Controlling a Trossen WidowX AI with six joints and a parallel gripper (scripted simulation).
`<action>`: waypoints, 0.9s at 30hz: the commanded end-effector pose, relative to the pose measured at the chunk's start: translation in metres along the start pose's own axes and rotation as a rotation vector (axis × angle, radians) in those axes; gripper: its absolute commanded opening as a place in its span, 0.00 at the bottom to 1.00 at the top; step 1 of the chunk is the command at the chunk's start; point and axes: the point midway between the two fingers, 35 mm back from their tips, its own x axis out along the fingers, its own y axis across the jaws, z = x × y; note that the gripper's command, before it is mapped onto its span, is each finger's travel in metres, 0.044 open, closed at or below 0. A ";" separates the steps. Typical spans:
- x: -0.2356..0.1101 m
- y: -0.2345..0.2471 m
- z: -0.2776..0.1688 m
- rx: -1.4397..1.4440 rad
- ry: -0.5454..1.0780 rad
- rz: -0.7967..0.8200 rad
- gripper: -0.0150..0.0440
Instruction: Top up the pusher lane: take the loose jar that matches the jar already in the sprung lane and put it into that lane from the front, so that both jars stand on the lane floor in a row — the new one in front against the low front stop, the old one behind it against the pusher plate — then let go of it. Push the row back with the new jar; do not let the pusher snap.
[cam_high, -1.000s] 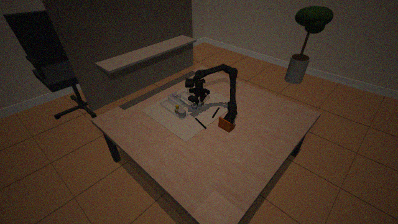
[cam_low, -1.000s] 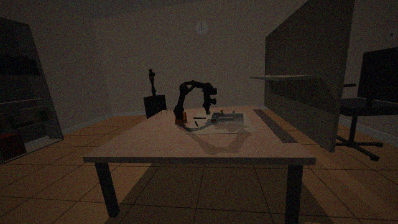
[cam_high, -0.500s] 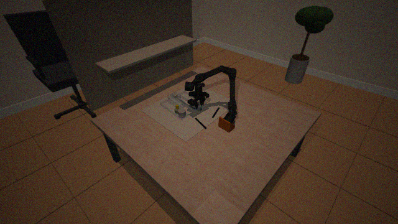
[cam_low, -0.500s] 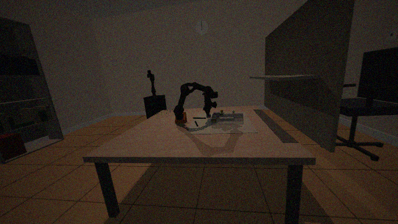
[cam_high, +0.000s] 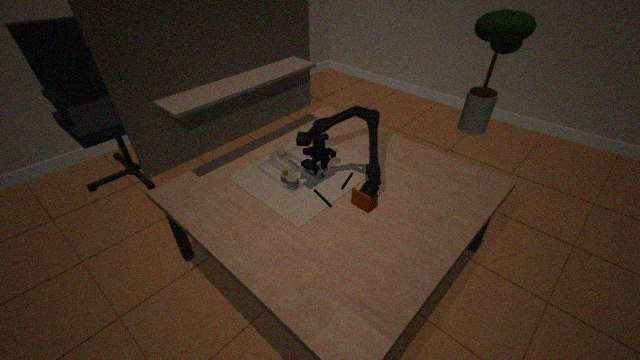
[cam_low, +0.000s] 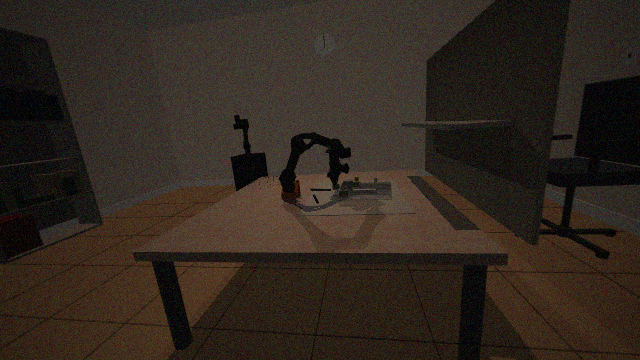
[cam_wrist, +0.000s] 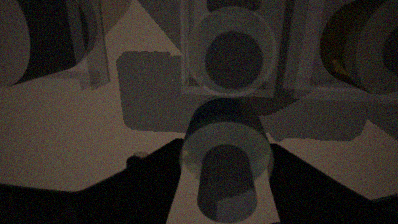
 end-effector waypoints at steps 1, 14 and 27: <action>-0.001 0.000 0.004 -0.002 -0.008 -0.001 0.25; -0.001 0.000 0.009 -0.002 -0.008 -0.001 0.25; -0.001 0.000 0.015 -0.002 -0.009 -0.001 0.25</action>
